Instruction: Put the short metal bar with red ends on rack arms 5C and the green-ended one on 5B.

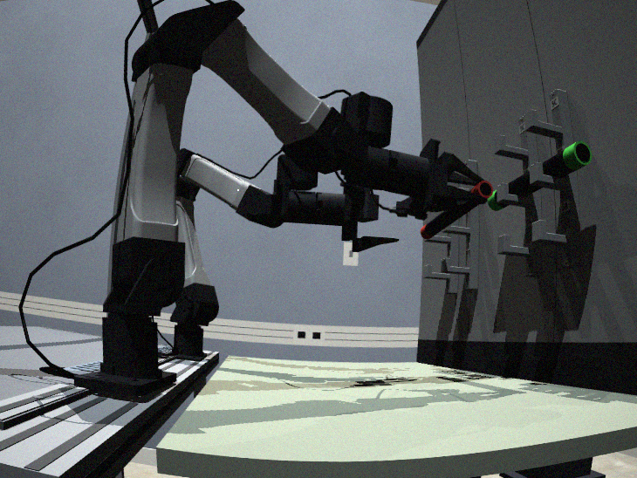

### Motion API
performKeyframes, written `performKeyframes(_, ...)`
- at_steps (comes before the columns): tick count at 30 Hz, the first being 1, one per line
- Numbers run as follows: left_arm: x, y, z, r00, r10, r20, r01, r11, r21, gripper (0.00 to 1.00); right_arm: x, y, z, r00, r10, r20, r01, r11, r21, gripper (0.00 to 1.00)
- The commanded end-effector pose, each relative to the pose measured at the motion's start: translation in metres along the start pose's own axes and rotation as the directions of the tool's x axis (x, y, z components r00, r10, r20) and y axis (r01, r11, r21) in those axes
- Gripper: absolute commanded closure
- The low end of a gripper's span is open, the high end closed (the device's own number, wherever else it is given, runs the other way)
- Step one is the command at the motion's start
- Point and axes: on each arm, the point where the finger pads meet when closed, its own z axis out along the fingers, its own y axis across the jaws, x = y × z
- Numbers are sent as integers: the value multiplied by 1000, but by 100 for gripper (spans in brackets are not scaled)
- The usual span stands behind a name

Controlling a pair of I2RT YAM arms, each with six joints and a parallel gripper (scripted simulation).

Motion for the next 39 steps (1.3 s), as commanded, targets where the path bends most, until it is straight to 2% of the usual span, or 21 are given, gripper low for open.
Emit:
performKeyframes(1,5,-2,-3,1000,-4,13,4,1000,1,0,7,-46,-4,996,87,1,-87,990,107,100)
performKeyframes(39,34,-2,6,1000,-4,13,4,1000,1,0,7,-42,-4,996,87,1,-87,990,107,100)
